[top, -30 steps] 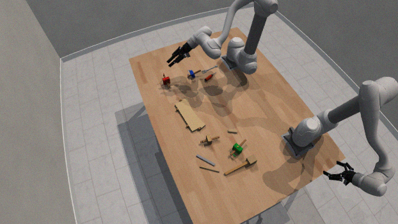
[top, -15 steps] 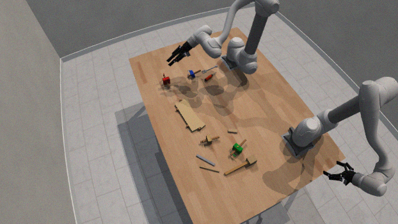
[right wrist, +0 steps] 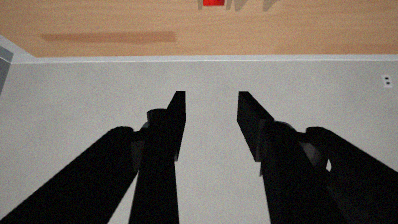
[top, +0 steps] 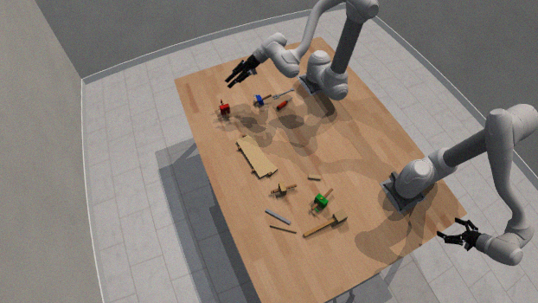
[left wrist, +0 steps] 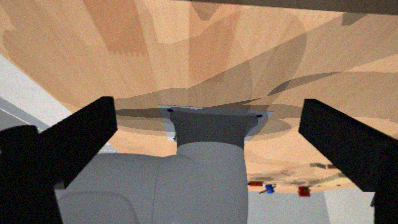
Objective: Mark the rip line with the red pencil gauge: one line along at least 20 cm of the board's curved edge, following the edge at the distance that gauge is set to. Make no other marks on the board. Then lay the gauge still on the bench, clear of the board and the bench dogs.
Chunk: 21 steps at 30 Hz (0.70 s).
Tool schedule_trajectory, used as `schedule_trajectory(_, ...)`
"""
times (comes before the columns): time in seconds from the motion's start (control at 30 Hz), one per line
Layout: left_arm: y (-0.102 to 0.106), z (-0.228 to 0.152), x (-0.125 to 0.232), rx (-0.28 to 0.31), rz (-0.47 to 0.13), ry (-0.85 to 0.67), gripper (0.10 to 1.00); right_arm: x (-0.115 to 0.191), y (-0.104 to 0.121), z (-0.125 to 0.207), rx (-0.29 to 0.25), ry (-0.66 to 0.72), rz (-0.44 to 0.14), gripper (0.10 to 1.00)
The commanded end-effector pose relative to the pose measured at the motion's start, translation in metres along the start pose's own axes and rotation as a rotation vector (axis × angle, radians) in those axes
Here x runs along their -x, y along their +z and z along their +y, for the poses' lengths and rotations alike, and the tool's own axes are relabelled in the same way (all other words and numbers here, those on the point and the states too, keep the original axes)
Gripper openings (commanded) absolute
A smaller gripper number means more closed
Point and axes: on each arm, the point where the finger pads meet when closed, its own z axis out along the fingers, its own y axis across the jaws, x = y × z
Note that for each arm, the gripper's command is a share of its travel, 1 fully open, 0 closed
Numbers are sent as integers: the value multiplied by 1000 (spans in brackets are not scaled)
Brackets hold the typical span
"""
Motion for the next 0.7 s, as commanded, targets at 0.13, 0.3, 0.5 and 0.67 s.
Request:
schedule_trajectory(0.13, 2, -3, 4, 0, -8, -2, 1000, 11, -4, 1, 32, 1, 3, 372)
schedule_trajectory(0.3, 2, -3, 4, 0, -8, -2, 1000, 11, -5, 0, 32, 1, 3, 372)
schedule_trajectory(0.5, 2, -3, 4, 0, -8, -2, 1000, 11, -5, 0, 32, 1, 4, 372)
schedule_trajectory(0.67, 2, -3, 4, 0, -8, -2, 1000, 15, 5, 11, 64, -1, 41, 372)
